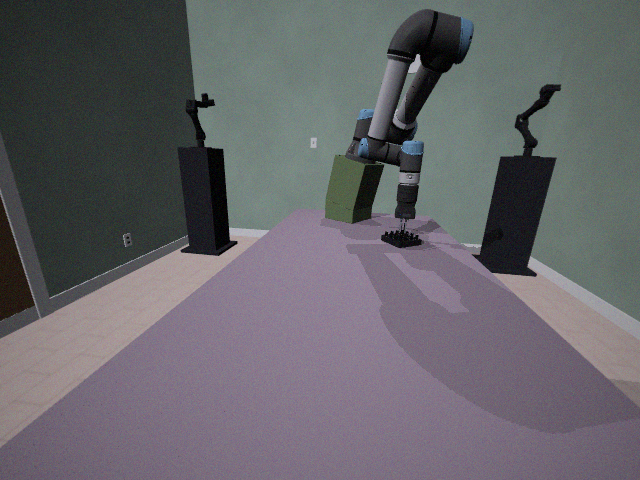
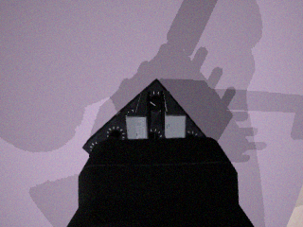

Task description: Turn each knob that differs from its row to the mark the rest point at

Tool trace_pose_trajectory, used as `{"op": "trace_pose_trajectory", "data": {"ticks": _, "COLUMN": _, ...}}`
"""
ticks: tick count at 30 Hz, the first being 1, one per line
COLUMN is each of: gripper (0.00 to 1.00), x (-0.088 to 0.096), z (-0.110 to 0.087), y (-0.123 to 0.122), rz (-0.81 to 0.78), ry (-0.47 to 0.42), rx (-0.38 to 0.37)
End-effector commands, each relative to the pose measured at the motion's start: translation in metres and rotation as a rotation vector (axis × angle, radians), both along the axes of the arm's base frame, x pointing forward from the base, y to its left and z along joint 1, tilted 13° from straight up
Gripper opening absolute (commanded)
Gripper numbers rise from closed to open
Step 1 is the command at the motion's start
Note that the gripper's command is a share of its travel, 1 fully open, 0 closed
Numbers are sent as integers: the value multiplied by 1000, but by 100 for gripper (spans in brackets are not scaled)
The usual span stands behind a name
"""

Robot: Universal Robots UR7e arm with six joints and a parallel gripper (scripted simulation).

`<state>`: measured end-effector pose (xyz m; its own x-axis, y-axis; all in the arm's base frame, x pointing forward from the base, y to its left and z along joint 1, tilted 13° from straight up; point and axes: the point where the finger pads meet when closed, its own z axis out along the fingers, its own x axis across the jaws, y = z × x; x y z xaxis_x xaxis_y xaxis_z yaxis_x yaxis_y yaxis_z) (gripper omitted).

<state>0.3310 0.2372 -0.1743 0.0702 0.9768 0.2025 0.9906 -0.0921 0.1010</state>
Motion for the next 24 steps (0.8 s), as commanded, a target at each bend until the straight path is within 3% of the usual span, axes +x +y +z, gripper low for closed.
{"op": "trace_pose_trajectory", "data": {"ticks": 1, "gripper": 30, "x": 0, "z": 0, "y": 0, "rz": -104, "ry": 18, "rx": 11}}
{"op": "trace_pose_trajectory", "data": {"ticks": 24, "gripper": 30, "x": 0, "z": 0, "y": 0, "rz": -522, "ry": 101, "rx": 62}}
